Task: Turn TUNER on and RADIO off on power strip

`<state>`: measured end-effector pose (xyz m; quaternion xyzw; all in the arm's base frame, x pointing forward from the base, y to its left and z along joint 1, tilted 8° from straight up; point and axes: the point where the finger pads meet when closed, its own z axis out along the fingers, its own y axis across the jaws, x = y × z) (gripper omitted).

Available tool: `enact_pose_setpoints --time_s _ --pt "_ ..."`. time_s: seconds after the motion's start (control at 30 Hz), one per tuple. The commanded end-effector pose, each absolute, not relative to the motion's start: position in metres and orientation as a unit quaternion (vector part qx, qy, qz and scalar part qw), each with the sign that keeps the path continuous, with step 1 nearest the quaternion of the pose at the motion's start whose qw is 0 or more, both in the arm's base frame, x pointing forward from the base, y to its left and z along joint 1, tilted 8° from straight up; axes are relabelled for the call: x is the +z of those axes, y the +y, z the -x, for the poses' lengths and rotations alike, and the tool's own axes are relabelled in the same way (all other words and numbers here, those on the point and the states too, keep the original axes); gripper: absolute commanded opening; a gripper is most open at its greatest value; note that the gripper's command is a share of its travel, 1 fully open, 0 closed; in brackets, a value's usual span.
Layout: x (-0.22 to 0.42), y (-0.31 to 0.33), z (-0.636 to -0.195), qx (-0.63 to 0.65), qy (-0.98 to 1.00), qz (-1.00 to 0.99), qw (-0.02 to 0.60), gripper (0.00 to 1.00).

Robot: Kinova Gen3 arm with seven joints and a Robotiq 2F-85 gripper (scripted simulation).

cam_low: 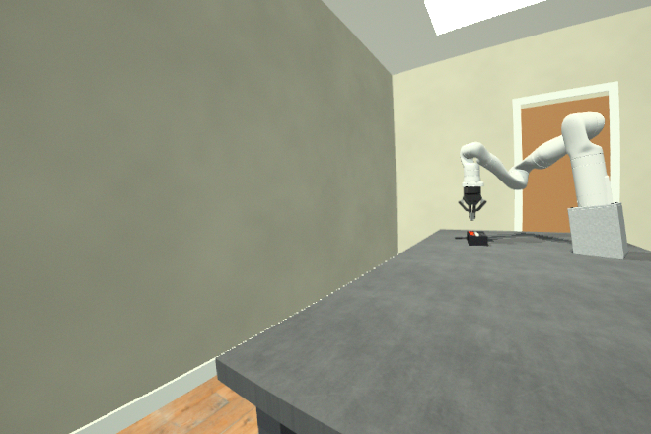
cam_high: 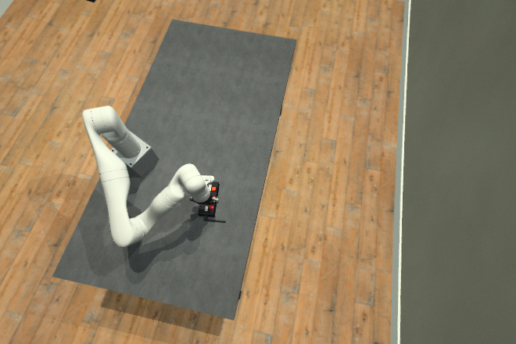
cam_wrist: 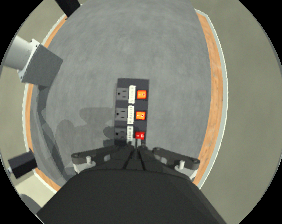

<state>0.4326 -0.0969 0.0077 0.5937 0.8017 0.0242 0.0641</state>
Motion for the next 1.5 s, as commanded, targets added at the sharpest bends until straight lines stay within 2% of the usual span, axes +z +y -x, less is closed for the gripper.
enact_pose_setpoints --time_s 0.0,1.47 --pt "0.006 -0.099 -0.434 0.024 0.799 -0.597 0.064 0.00" --pt "-0.034 -0.100 -0.438 0.024 0.799 -0.597 0.064 0.00"
